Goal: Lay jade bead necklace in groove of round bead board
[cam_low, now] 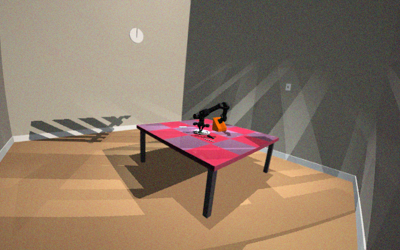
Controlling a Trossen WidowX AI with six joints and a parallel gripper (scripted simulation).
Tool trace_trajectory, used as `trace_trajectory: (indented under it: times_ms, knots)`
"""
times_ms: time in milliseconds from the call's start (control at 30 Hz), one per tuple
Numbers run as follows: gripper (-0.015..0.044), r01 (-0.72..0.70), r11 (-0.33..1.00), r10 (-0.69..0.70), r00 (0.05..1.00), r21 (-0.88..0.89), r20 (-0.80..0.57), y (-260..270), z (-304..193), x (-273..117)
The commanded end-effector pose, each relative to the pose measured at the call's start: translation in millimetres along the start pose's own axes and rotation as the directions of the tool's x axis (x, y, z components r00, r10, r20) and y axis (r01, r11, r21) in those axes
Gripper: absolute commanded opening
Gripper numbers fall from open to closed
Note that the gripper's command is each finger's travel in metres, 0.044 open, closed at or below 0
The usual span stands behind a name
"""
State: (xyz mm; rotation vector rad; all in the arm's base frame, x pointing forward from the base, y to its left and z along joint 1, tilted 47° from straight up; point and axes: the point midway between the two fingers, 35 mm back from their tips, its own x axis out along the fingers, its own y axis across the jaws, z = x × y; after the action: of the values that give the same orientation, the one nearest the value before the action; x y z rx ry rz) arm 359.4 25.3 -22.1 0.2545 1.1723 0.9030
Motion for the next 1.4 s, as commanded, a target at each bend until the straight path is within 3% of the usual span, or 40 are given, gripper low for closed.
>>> trace_trajectory:
  times_ms: [0, 1033, 1367]
  knots:
    - [0.0018, 0.002, 1.000, -0.002, 1.000, -0.006, 0.002, 0, 1, 0]
    - [0.0000, -0.001, 1.000, 0.001, 1.000, 0.000, 0.003, -1, 0, -18]
    - [0.0000, 0.001, 1.000, -0.001, 1.000, -0.001, 0.003, -25, -14, -18]
